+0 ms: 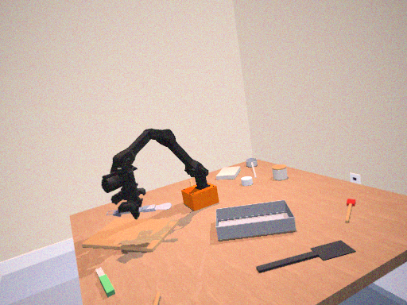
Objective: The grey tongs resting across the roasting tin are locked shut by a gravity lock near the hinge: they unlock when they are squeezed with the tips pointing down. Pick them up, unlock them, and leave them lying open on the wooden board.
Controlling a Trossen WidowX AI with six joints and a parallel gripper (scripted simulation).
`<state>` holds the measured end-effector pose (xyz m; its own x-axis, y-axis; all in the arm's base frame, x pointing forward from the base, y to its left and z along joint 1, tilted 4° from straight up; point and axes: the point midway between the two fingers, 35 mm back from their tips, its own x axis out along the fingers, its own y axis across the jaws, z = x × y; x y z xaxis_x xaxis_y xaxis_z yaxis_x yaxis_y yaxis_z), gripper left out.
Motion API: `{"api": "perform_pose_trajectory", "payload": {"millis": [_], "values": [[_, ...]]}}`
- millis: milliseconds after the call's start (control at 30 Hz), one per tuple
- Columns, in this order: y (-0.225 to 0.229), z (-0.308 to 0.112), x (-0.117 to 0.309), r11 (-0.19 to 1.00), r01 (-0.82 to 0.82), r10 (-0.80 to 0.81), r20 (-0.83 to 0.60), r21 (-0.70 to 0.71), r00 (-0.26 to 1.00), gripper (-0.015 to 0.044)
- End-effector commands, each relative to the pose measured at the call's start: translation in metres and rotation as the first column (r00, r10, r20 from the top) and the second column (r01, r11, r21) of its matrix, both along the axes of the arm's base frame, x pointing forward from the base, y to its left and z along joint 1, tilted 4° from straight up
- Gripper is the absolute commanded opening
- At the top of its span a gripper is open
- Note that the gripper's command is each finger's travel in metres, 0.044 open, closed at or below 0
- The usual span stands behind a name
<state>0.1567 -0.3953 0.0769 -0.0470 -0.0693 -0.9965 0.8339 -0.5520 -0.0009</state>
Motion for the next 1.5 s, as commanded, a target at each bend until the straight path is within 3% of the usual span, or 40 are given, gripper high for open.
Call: {"api": "perform_pose_trajectory", "payload": {"millis": [0,333,633,1067,1467], "values": [[-0.009,0.007,-0.024,0.997,0.076,-0.076,0.008,-0.016,0.997,-0.015],[-0.024,0.012,-0.094,0.962,0.273,-0.273,0.017,-0.027,0.962,-0.015],[-0.025,0.013,-0.098,0.958,0.282,-0.283,-0.008,-0.051,0.959,-0.015],[-0.02,0.029,-0.09,0.915,0.195,-0.303,-0.278,-0.354,0.912,-0.015],[-0.007,0.065,-0.076,0.762,0.059,-0.415,-0.416,-0.645,0.809,-0.015]]}}
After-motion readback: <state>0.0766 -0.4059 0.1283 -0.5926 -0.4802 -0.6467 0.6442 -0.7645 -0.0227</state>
